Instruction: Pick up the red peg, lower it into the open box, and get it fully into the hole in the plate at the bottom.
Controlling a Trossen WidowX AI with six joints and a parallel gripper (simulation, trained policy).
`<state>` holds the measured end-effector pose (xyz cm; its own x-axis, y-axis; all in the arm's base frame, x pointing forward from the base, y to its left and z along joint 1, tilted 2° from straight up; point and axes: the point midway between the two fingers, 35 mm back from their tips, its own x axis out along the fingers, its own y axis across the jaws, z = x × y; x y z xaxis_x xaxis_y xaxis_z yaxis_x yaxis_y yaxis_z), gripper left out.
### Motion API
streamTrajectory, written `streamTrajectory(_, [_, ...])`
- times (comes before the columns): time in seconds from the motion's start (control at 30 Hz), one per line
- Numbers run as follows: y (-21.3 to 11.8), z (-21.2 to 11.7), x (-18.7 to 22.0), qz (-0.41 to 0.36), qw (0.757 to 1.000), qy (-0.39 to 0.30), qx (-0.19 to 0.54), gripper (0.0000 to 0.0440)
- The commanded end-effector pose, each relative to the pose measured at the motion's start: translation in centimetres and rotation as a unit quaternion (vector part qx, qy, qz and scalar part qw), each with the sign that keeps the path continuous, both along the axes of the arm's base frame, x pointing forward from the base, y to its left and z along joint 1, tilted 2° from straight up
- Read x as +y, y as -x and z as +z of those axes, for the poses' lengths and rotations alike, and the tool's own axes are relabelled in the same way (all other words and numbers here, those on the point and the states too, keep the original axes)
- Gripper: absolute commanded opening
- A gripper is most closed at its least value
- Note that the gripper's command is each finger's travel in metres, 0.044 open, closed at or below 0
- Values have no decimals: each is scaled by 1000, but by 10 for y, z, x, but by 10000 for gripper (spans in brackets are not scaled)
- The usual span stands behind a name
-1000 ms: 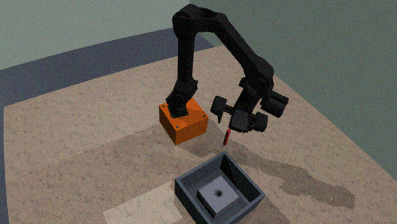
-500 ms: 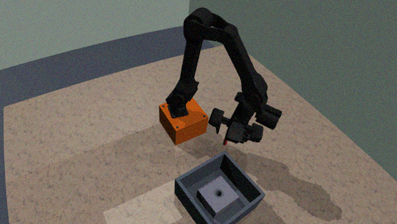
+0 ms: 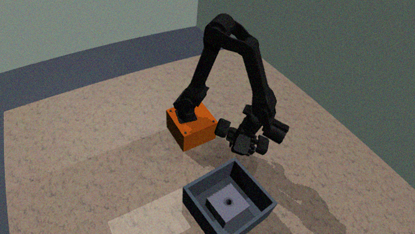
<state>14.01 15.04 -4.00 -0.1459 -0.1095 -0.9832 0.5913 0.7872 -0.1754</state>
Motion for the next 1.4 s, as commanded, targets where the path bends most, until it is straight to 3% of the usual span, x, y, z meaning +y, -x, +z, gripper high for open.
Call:
streamTrajectory(0.0, [2, -4, -1, 2, 1000, 11, 10, 38])
streamTrajectory(0.1, [1, -3, 0, 4, 1000, 16, 10, 0])
streamTrajectory(0.9, [-46, 79, 12, 5, 997, 17, -70, 0])
streamTrajectory(1.37, [-86, 126, -4, -51, 992, 28, -115, 0])
